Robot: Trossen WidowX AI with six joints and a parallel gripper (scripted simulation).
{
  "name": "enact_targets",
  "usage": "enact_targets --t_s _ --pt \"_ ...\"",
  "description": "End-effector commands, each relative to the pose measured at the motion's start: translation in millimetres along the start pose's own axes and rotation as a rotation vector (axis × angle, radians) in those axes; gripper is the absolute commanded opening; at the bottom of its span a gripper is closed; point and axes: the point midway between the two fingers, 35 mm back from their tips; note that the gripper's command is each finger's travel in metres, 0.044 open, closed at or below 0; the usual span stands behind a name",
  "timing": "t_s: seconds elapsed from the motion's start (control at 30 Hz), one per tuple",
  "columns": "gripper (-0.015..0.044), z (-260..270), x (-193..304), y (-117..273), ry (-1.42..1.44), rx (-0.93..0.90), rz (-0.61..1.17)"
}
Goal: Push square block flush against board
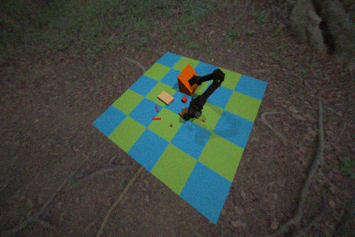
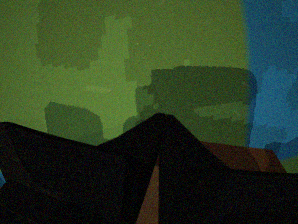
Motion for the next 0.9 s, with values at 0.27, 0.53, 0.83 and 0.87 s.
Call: enact_targets --t_s 0.27,0.53,0.83,0.87 --pt "0.0 -3 25 -3 -0.009 -0.006 0.013" --pt "0.0 -6 35 -3 -0.009 -0.006 0.015" --pt "0.0 -6 24 -3 -0.009 -0.006 0.014" --pt "0.0 -6 22 -3 -0.009 -0.006 0.014"
Point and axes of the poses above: the point midway between the two fingers, 35 mm back from their tips, its own y axis back along the fingers, its own z axis across the jaws, x = y × z, and after that the axes turned 7 degrees about -y, right-handed
